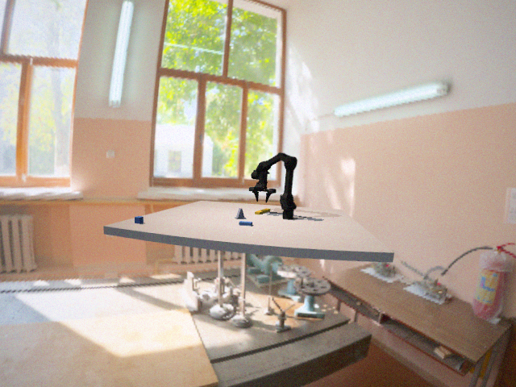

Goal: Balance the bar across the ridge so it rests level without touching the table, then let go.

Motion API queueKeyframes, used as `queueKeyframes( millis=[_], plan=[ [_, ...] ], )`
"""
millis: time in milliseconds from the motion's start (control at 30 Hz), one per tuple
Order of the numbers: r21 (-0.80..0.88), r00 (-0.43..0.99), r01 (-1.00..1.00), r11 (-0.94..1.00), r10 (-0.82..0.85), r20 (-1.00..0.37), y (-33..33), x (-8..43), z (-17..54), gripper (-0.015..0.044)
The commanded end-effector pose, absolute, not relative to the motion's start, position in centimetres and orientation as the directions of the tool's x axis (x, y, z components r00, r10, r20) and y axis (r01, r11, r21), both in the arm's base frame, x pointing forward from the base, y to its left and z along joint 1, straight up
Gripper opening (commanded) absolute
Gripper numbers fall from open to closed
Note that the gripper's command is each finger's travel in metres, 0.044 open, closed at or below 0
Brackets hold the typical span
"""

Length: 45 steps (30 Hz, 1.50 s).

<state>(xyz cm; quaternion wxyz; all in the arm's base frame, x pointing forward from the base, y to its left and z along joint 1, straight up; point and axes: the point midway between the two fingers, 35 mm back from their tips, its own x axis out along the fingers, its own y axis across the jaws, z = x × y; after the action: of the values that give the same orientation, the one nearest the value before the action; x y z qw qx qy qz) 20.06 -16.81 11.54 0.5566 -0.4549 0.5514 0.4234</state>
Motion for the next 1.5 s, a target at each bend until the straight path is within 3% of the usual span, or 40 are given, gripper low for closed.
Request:
queueKeyframes(
  millis=[0,333,1467],
  plan=[
    [-0.019,0.016,-0.972,0.232,-0.013,-1.000,-16.1,19.8,11.6,0.0315],
    [-0.019,0.016,-0.972,0.232,-0.013,-1.000,-16.1,19.9,7.2,0.0315],
    [-0.019,0.016,-0.972,0.232,-0.013,-1.000,-16.2,19.9,4.5,0.0315]
  ],
)
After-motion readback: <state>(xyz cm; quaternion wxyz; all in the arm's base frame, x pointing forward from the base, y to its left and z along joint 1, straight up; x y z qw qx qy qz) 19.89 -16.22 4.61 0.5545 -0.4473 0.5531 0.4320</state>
